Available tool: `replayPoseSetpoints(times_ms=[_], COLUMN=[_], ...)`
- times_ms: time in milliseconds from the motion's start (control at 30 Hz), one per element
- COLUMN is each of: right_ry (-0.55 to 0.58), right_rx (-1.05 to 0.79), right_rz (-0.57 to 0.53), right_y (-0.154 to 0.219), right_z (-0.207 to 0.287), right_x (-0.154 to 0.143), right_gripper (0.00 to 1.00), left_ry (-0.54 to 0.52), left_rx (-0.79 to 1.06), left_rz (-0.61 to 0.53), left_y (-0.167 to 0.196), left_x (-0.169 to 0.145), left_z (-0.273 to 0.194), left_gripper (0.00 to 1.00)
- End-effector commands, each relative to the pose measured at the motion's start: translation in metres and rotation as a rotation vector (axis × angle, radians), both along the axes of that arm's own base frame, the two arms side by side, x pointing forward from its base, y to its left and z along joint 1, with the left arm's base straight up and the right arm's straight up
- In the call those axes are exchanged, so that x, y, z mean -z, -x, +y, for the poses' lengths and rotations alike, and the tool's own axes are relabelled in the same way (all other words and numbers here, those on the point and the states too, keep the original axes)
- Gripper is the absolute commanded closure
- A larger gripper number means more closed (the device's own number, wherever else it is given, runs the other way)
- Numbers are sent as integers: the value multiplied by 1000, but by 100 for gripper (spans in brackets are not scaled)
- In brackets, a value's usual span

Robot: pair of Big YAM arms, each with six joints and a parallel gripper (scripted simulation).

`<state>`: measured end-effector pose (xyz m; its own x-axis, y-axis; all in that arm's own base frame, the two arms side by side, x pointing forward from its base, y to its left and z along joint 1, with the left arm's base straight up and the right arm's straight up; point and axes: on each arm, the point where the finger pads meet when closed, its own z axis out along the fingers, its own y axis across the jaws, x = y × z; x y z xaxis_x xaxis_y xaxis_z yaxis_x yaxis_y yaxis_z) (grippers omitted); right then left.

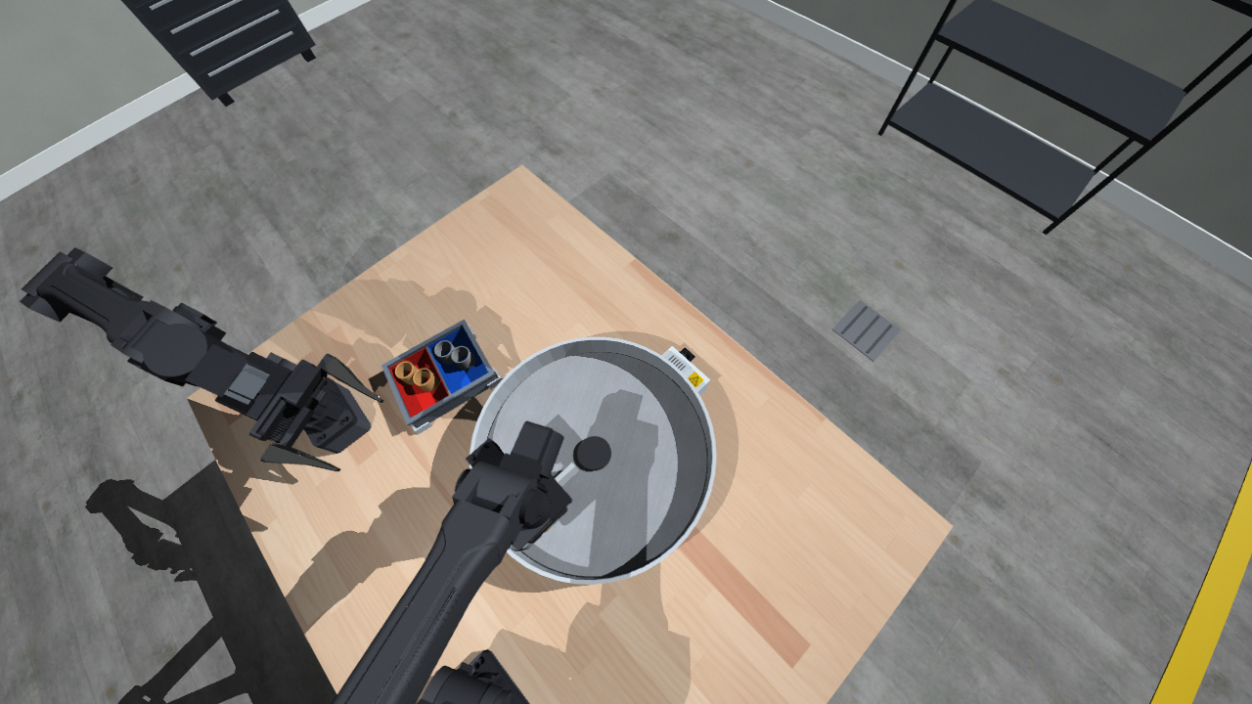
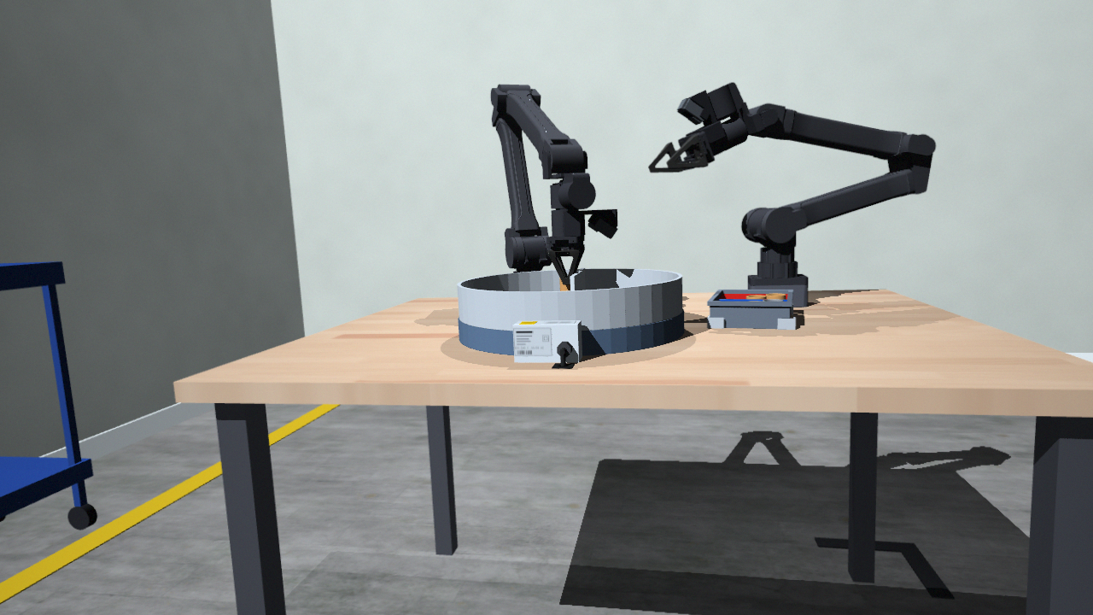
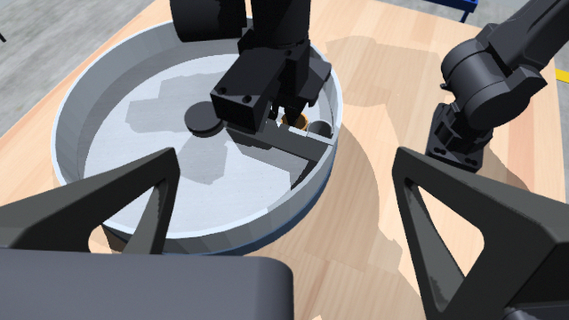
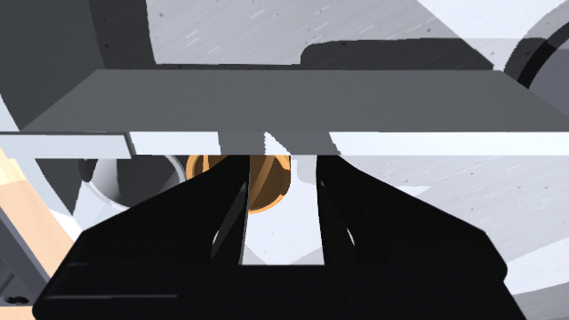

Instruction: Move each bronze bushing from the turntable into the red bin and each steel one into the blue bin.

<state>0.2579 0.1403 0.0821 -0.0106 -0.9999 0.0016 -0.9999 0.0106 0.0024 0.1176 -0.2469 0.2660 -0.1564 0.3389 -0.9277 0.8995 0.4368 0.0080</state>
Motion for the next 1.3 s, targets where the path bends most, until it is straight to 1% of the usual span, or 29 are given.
replayPoseSetpoints(times_ms=[0,33,300,367,400,433,533,700,800,867,967,1000,1033,1133,1267], right_ry=[-6,-7,-8,-8,-13,-22,-22,-24,-24,-25,-18,-18,-7,-10,-11], right_rx=[-3,-2,-1,-1,-2,-2,-2,-1,-1,-1,-1,-1,-1,-1,-1], right_rz=[-12,-14,-14,-14,-24,-40,-41,-43,-44,-45,-33,-33,-12,-18,-19], right_y=[-10,-11,-7,-7,-12,-14,-13,-11,-10,-10,-11,-11,-4,-6,-6], right_z=[2,3,3,3,5,6,6,6,5,5,6,6,2,3,3], right_x=[1,0,-2,-2,-10,-18,-35,-88,-114,-122,-118,-118,-109,-110,-110], right_gripper=[79,86,97,97,100,100,100,100,100,100,100,100,100,100,100], left_ry=[21,22,26,26,26,26,26,26,26,26,26,45,63,82,122], left_rx=[-11,-11,-6,-6,-6,-6,-6,-6,-6,-6,-6,-24,-31,-82,-215], left_rz=[2,2,-9,-9,-9,-9,-9,-9,-9,-9,-9,-9,-18,-30,-63], left_y=[-1,-1,-1,-1,-1,-1,-1,-1,-1,-1,-1,-6,-9,-26,-73], left_x=[-13,-13,-15,-15,-15,-15,-15,-15,-15,-15,-15,-26,-36,-52,-88], left_z=[1,1,0,0,0,0,0,0,0,0,0,0,-2,-2,0], left_gripper=[0,0,0,0,0,0,0,0,0,0,0,0,0,0,0])
